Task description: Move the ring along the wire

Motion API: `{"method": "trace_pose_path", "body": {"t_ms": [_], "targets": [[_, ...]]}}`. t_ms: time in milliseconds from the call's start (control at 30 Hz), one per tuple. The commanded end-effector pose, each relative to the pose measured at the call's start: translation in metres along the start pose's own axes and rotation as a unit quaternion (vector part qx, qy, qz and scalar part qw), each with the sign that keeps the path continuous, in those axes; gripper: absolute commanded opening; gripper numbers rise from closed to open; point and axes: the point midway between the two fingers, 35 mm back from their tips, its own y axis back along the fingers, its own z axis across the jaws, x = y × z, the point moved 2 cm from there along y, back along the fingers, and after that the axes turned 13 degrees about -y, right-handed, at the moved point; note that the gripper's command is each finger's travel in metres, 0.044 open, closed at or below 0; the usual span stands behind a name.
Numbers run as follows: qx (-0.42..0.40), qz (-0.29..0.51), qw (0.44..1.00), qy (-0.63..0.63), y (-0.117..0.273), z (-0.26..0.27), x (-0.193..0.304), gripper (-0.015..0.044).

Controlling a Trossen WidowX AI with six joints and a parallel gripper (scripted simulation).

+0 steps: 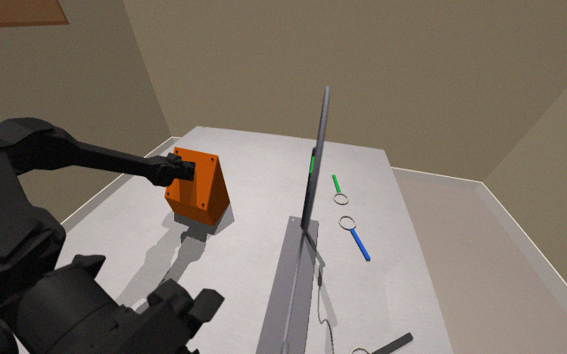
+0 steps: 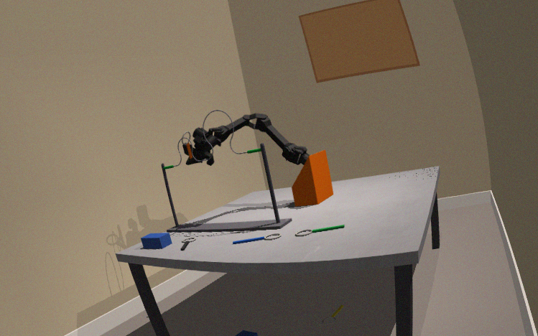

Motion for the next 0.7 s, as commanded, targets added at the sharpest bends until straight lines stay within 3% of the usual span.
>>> {"method": "trace_pose_path", "body": {"t_ms": [0, 667], "targets": [[0.02, -0.006, 0.999, 0.035, 0.0, -0.005, -0.001, -0.015], [0.125, -0.049, 0.965, 0.226, 0.002, -0.029, -0.013, -0.015]]}}
